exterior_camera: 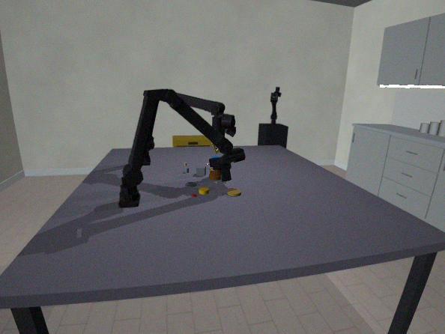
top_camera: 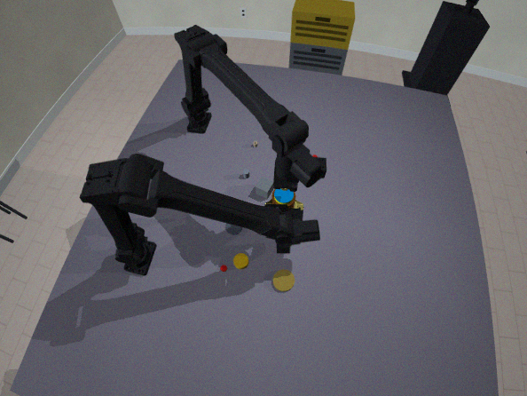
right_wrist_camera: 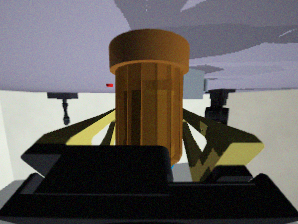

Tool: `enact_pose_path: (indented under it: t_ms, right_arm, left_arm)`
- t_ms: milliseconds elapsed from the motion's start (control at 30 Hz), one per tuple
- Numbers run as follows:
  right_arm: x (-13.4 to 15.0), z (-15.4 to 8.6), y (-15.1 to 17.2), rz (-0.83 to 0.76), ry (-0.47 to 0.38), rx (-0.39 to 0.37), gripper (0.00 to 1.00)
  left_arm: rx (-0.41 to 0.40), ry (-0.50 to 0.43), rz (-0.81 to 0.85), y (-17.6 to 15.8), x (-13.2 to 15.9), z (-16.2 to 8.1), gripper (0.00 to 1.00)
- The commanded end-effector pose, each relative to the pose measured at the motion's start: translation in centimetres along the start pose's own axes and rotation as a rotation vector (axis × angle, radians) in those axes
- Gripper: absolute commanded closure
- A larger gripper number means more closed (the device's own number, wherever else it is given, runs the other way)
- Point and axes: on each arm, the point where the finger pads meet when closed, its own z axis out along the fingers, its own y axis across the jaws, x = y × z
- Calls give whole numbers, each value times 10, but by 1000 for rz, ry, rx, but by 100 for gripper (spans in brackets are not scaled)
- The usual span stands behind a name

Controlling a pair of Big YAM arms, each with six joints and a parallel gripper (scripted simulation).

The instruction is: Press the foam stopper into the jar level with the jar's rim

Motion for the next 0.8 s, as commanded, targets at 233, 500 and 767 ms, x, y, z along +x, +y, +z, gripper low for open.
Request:
enact_pose_path:
  t_ms: [233, 500, 767]
  right_arm:
    - [2, -1, -6, -2, -6, 5, 36]
    - [2, -1, -6, -2, -6, 5, 36]
    - [2, -1, -6, -2, -6, 5, 36]
  left_arm:
    - [-15, 14, -17, 5, -2, 10, 100]
    - [-22, 21, -16, 5, 0, 29, 100]
    - [-22, 20, -17, 6, -1, 38, 100]
